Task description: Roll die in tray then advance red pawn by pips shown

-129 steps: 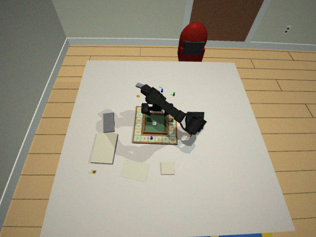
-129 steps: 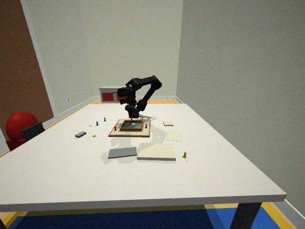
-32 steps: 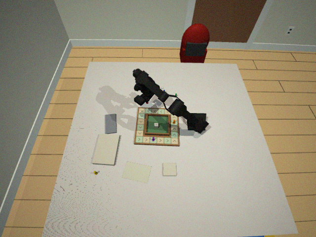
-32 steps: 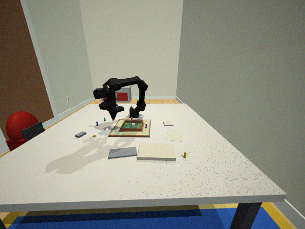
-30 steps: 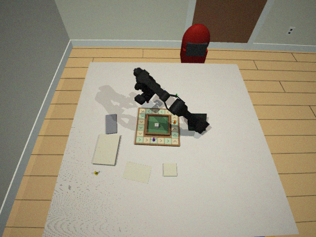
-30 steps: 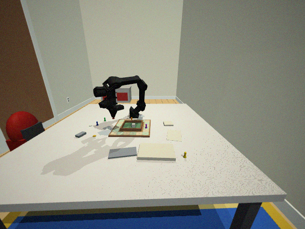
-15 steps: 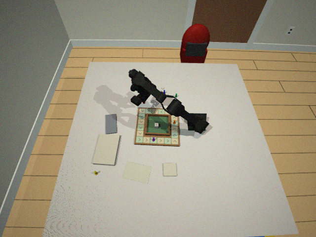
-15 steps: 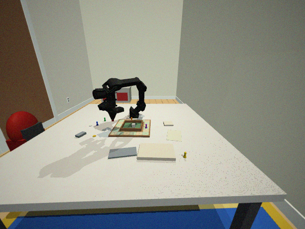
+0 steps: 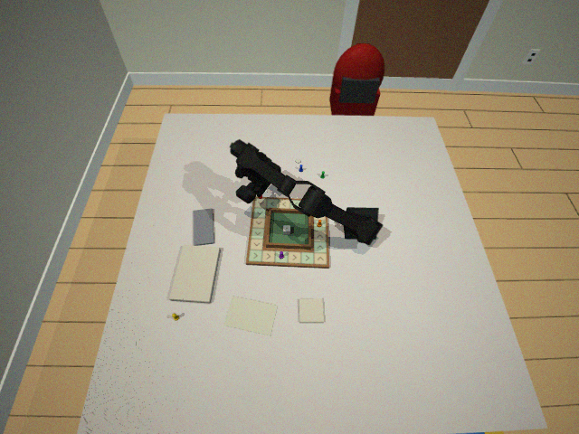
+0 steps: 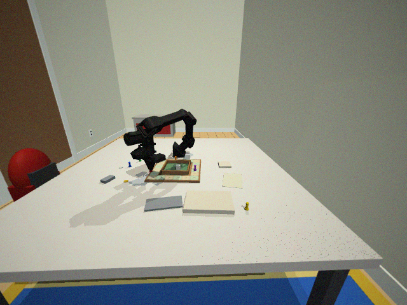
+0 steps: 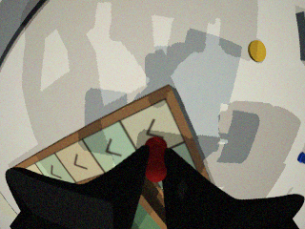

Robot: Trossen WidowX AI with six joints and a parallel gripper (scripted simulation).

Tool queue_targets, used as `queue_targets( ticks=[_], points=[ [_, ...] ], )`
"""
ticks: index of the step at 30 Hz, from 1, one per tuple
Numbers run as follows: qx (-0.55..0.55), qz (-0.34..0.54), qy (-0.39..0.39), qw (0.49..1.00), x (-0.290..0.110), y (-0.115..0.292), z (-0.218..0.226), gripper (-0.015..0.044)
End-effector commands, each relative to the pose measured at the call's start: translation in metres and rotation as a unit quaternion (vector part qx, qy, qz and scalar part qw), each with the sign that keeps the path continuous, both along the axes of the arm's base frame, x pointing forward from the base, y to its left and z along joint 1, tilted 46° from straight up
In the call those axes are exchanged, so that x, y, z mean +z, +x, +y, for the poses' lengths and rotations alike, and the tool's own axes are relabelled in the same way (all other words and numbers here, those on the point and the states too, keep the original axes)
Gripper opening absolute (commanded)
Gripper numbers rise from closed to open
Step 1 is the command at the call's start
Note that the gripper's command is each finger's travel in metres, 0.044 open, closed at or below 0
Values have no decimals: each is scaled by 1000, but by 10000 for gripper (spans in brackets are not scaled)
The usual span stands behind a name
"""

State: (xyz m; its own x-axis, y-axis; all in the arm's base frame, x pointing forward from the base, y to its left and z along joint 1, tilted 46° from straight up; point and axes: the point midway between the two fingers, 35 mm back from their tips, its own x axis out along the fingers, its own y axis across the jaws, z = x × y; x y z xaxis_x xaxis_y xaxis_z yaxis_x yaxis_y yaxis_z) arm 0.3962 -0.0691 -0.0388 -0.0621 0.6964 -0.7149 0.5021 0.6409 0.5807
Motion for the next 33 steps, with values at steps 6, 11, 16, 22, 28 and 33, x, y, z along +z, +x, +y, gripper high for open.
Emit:
queue_targets(
  ticks=[6, 11, 16, 22, 28, 33],
  points=[
    [2, 5, 4, 1000, -12, -3, 17, 0],
    [2, 5, 4, 1000, -17, -3, 21, 0],
    [2, 5, 4, 1000, -22, -4, 27, 0],
    [3, 1, 1, 1000, -20, -2, 24, 105],
    [3, 1, 1, 1000, -19, -2, 22, 263],
    [2, 5, 3, 1000, 13, 1, -11, 394]
  ],
)
